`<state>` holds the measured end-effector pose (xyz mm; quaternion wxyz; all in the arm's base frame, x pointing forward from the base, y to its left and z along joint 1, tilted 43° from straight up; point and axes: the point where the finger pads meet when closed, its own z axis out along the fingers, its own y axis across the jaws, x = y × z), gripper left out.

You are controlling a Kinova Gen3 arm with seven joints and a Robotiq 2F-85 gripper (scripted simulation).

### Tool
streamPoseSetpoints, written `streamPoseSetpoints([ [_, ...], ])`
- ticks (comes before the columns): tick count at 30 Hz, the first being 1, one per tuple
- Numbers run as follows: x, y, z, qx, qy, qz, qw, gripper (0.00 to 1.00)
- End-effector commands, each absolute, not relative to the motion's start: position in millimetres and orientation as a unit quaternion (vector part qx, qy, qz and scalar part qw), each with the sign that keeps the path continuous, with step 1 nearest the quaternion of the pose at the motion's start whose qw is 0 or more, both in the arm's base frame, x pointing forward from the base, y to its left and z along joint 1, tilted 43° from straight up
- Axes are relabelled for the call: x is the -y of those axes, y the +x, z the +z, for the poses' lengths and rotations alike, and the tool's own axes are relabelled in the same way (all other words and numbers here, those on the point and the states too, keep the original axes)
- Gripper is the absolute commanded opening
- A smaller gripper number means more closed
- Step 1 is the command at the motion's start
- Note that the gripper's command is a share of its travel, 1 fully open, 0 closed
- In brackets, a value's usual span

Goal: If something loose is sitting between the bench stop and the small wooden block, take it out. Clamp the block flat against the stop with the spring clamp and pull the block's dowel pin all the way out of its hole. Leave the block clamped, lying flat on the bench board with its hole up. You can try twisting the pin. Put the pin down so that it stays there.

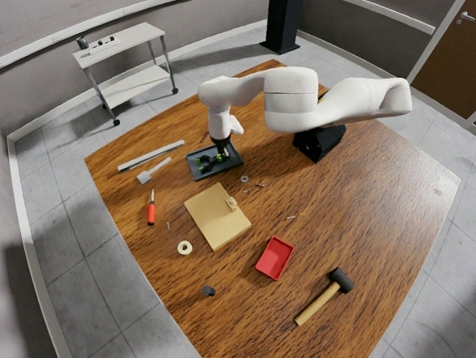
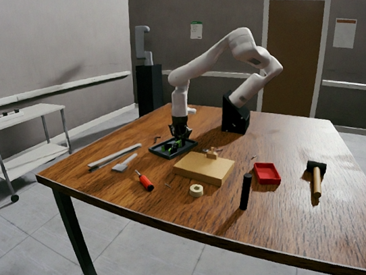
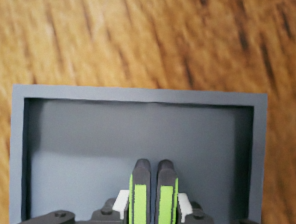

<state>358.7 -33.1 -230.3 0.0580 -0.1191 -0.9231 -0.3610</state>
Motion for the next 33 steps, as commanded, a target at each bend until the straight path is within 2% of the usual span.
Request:
streamPoseSetpoints([
  [1,34,359,-230,0.923,-0.119,-0.361,0.057,0.32],
  [33,71,360,-190,0.923,-0.119,-0.361,0.057,0.32],
])
